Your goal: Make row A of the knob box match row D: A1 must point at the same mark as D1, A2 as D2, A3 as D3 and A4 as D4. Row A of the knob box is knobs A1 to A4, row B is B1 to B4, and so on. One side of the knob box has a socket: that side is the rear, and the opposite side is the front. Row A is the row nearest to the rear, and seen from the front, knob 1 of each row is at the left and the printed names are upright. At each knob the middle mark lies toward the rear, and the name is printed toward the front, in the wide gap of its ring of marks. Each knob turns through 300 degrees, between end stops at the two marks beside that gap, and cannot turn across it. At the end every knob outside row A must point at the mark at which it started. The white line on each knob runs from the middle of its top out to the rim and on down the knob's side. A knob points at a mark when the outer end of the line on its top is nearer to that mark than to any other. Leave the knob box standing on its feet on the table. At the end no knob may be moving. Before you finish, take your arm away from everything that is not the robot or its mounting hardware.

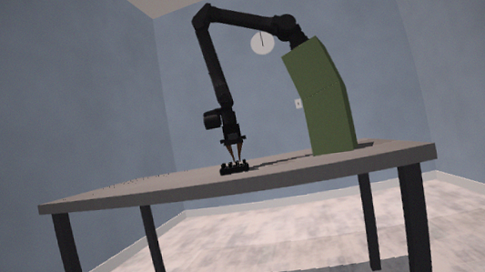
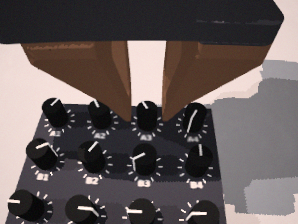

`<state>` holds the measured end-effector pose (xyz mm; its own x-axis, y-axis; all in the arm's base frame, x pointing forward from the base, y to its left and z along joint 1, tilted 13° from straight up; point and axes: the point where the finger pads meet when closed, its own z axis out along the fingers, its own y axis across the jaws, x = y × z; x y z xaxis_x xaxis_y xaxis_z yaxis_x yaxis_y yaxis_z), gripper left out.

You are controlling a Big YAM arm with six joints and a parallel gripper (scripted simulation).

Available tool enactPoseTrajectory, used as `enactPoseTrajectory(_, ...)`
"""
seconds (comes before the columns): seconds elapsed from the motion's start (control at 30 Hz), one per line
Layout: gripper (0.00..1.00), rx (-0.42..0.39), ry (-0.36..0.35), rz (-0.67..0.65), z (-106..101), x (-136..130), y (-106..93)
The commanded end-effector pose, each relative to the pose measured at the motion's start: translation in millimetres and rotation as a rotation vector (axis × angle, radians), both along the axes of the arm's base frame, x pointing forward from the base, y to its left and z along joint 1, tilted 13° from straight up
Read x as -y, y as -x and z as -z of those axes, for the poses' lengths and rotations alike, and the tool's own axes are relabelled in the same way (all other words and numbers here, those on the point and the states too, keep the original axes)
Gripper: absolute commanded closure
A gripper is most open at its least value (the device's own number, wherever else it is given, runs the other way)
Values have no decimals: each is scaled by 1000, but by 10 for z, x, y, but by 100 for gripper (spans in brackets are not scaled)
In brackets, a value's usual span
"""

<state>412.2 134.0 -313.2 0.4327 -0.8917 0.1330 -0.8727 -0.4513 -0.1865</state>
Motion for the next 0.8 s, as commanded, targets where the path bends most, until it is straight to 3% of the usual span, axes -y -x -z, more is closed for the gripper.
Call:
enactPoseTrajectory(0.0,81,2,-2,-8,14,18,-18)
enactPoseTrajectory(0.07,81,2,-2,-8,14,18,-18)
enactPoseTrajectory(0.1,92,2,-2,-8,14,18,-18)
enactPoseTrajectory(0.77,92,2,-2,-7,14,18,-18)
